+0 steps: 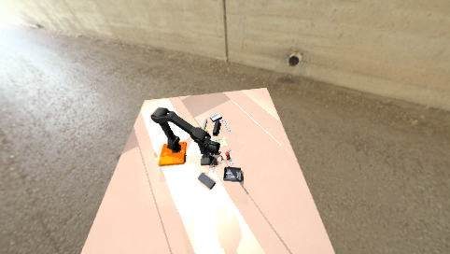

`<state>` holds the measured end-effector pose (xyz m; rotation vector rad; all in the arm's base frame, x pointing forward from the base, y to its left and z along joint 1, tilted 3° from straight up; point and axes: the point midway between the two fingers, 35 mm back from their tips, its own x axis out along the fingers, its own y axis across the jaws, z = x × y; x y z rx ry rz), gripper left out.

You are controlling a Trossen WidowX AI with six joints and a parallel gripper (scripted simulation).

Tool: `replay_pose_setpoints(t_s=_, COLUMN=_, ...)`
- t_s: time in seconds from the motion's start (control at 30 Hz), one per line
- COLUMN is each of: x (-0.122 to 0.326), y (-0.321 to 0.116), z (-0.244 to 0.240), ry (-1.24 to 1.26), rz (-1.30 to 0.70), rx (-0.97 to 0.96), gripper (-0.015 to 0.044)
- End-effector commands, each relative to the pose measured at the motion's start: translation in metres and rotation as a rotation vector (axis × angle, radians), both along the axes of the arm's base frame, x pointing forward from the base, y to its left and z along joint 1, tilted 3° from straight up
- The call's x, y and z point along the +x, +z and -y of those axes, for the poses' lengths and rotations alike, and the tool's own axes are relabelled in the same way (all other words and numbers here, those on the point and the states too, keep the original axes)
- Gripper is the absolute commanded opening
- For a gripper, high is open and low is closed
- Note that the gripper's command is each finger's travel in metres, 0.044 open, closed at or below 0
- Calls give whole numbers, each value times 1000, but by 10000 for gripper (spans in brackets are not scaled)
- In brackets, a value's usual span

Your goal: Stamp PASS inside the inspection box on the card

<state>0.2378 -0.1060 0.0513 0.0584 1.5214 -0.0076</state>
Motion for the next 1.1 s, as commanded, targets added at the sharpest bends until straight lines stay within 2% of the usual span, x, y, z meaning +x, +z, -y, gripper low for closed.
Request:
replay_pose_setpoints(t_s=0.0, x=0, y=-1, z=-1, ry=-1, rz=2, rx=3, gripper=0)
replay_pose_setpoints(t_s=1.07, x=1, y=-5, z=-1, ry=0, rz=2, rx=3, gripper=0)
